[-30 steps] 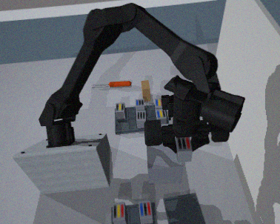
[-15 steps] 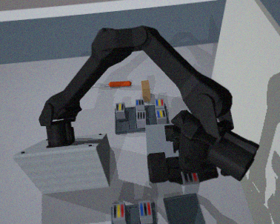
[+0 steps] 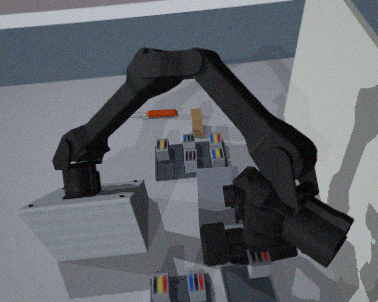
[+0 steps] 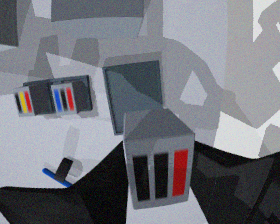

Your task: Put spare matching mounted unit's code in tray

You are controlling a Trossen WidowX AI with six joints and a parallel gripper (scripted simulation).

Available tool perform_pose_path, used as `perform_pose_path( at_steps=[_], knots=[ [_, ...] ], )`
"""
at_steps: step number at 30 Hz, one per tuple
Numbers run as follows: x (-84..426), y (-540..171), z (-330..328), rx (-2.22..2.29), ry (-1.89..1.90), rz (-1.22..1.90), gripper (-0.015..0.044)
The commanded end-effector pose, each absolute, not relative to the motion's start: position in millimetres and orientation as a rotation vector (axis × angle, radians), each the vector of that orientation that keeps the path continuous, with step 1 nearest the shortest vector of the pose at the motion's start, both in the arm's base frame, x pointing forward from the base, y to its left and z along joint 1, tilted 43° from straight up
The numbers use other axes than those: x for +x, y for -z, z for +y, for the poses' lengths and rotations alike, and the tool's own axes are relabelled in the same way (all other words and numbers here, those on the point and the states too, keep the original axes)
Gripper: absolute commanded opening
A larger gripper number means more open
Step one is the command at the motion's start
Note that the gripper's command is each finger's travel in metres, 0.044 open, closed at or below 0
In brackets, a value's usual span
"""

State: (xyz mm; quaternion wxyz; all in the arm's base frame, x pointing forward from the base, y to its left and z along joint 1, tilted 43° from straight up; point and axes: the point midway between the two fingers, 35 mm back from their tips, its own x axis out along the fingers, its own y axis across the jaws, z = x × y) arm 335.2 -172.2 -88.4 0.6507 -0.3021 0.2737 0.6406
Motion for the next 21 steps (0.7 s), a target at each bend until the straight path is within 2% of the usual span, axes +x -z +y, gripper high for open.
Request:
perform_pose_path(
  at_steps=[1,21],
  knots=[
    [335,94,-169,-0.679,-1.454,0.625,0.0],
    [340,115,-152,-0.68,-1.452,0.626,0.0]
  ],
)
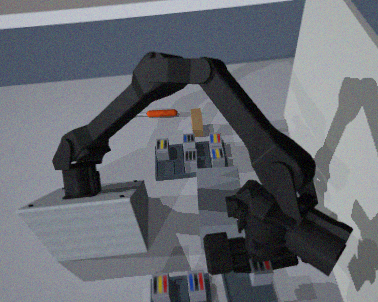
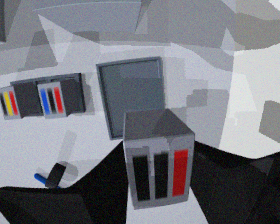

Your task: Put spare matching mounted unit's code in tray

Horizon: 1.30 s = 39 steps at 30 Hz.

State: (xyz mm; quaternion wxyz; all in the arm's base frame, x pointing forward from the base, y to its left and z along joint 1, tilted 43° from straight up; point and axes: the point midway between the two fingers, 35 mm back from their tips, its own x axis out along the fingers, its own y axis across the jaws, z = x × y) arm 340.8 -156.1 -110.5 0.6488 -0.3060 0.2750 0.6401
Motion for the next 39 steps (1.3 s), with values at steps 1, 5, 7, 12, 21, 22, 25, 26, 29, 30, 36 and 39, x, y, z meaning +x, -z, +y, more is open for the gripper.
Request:
perform_pose_path(
  at_steps=[1,5,7,12,21,22,25,26,29,30,36,39],
  knots=[
    [340,116,-152,-0.68,-1.452,0.626,0.0],
    [340,120,-148,-0.68,-1.452,0.626,0.0],
    [341,122,-146,-0.681,-1.452,0.626,0.0],
    [341,127,-142,-0.681,-1.452,0.626,0.0],
    [342,136,-134,-0.681,-1.452,0.625,0.0],
    [342,137,-133,-0.681,-1.452,0.625,0.0],
    [342,140,-130,-0.68,-1.452,0.625,0.0],
    [342,141,-130,-0.68,-1.452,0.625,0.0],
    [343,144,-127,-0.68,-1.452,0.625,0.0],
    [343,145,-126,-0.68,-1.452,0.625,0.0],
    [343,151,-120,-0.68,-1.452,0.624,0.0],
    [343,153,-118,-0.68,-1.452,0.624,0.0]
  ],
)
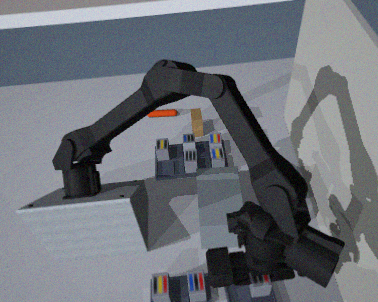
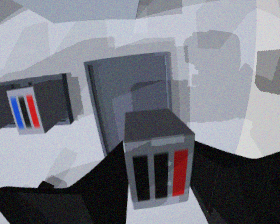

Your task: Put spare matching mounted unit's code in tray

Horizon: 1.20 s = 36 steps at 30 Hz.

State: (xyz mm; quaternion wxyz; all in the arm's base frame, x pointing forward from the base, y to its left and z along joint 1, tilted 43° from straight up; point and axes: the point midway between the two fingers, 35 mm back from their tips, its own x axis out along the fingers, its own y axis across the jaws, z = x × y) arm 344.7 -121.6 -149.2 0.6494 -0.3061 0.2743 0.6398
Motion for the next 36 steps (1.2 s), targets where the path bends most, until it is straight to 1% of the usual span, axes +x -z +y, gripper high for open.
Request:
perform_pose_path(
  at_steps=[1,36],
  knots=[
    [343,154,-117,-0.68,-1.452,0.624,0.0],
    [339,185,-84,-0.676,-1.454,0.62,0.0]
  ],
)
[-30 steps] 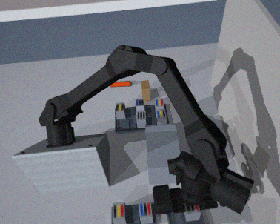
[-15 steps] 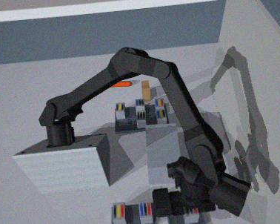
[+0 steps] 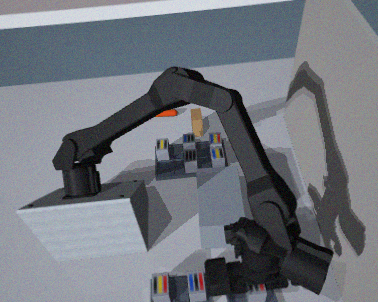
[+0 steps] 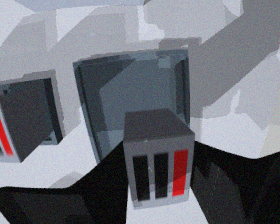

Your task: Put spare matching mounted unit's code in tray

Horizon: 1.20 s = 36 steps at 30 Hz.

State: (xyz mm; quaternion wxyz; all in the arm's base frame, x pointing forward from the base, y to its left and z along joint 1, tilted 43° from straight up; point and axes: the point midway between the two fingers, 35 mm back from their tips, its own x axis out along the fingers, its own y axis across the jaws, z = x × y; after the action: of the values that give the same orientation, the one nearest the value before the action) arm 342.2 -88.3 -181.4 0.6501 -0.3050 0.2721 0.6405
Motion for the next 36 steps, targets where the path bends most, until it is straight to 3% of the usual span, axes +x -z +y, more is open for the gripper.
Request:
perform_pose_path(
  at_steps=[1,12,29,36],
  knots=[
    [339,186,-83,-0.676,-1.454,0.619,0.0],
    [337,193,-75,-0.675,-1.455,0.618,0.0],
    [340,189,-79,-0.69,-1.457,0.617,0.044],
    [335,115,-149,-0.679,-1.454,0.623,0.044]
  ],
)
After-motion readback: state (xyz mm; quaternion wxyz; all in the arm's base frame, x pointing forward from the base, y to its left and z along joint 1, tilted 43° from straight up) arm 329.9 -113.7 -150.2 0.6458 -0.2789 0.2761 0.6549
